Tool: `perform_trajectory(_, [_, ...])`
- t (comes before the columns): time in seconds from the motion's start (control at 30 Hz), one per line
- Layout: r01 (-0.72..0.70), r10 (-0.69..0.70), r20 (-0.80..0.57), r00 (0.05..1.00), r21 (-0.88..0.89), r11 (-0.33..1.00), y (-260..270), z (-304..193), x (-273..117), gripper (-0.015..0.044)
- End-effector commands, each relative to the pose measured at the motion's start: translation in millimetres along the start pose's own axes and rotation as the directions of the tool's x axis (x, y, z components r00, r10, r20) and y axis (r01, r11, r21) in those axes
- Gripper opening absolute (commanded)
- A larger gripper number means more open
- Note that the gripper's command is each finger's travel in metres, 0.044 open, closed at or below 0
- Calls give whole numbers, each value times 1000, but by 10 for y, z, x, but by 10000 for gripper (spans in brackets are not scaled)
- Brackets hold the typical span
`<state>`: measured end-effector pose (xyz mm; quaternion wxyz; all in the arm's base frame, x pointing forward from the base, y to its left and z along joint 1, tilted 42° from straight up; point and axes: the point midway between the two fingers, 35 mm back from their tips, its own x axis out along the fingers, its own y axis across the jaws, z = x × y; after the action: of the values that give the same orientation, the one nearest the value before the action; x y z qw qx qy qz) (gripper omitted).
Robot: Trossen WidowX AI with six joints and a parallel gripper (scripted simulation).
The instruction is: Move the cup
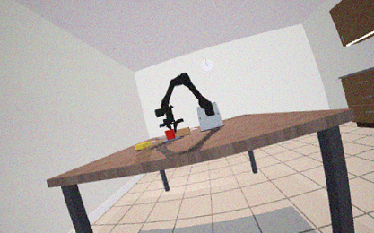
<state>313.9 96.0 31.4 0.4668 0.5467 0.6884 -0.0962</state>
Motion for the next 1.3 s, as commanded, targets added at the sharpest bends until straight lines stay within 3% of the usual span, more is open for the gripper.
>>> perform_trajectory(0.0, [0,0,0,1000,0,1000,1,0,-1,55])
perform_trajectory(0.3, [0,0,0,1000,0,1000,1,0,-1,0])
perform_trajectory(1.27, [3,-3,-1,1000,7,1000,-15,75,-822,0])
